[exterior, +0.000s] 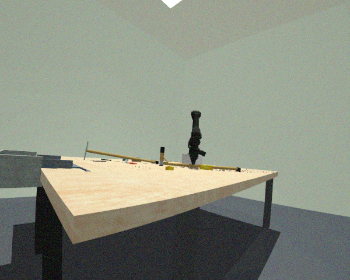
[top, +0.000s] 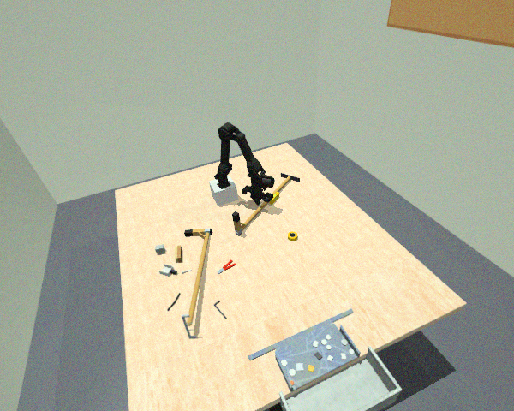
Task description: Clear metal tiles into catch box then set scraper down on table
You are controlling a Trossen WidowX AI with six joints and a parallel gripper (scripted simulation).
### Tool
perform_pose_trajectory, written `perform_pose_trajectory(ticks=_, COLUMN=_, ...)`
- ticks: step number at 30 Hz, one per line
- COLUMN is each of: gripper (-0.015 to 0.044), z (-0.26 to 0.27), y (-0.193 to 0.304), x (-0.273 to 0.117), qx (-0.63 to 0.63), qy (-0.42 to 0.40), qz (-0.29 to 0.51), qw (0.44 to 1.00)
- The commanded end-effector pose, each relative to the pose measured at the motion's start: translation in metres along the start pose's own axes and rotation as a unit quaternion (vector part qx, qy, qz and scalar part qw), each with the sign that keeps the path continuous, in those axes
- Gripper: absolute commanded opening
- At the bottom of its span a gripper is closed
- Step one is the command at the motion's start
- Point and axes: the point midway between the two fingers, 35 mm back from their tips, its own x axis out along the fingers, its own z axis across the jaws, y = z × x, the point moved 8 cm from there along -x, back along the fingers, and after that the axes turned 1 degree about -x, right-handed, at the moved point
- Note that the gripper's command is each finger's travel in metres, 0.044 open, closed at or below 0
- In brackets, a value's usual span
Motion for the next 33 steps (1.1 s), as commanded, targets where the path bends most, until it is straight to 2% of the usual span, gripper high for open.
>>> perform_pose_trajectory(ticks=1, gripper=0.0, z=-0.006, y=0.0, x=-0.001, qx=-0.003, qy=0.002, qz=0.0, qw=1.0)
perform_pose_trajectory(ticks=33, gripper=0.0, z=-0.038, y=0.0, x=-0.003, qx=-0.003, qy=0.004, qz=0.0, qw=1.0)
